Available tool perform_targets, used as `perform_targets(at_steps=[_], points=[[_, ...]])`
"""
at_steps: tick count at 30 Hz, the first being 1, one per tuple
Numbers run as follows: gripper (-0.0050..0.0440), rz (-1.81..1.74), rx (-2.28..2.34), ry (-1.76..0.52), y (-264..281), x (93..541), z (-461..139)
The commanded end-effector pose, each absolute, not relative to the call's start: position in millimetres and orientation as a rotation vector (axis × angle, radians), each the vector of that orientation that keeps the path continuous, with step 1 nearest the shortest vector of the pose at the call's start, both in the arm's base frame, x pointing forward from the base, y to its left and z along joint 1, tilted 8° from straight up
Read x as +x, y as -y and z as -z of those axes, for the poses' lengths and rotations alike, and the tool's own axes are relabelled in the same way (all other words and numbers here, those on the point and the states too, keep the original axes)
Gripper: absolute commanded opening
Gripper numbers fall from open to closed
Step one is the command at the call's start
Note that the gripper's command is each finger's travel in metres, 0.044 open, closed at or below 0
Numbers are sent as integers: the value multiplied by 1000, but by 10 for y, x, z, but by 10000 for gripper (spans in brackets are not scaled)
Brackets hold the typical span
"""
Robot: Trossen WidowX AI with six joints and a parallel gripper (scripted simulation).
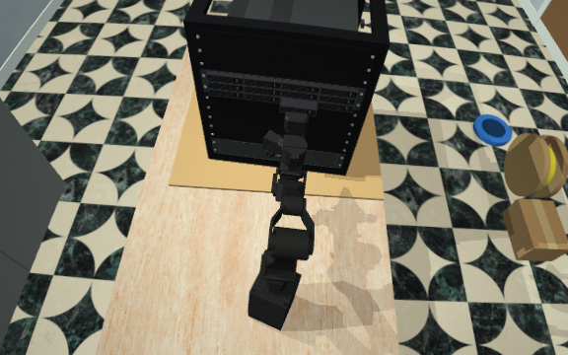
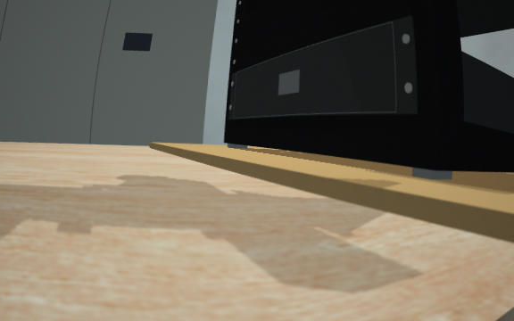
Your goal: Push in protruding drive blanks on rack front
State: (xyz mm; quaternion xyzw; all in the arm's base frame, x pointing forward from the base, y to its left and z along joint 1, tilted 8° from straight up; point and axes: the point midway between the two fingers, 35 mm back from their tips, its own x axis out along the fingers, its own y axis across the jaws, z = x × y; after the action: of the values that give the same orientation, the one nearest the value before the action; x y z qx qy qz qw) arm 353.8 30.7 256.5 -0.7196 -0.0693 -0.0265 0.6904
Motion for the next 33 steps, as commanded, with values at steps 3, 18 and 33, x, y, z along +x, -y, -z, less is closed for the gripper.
perform_targets(at_steps=[3, 18, 33], points=[[-50, 62, -1605, 158, -315, 3658, -2560], [-50, 62, -1605, 158, -317, 3695, -2565], [-50, 62, -1605, 158, -313, 3782, -2623]])
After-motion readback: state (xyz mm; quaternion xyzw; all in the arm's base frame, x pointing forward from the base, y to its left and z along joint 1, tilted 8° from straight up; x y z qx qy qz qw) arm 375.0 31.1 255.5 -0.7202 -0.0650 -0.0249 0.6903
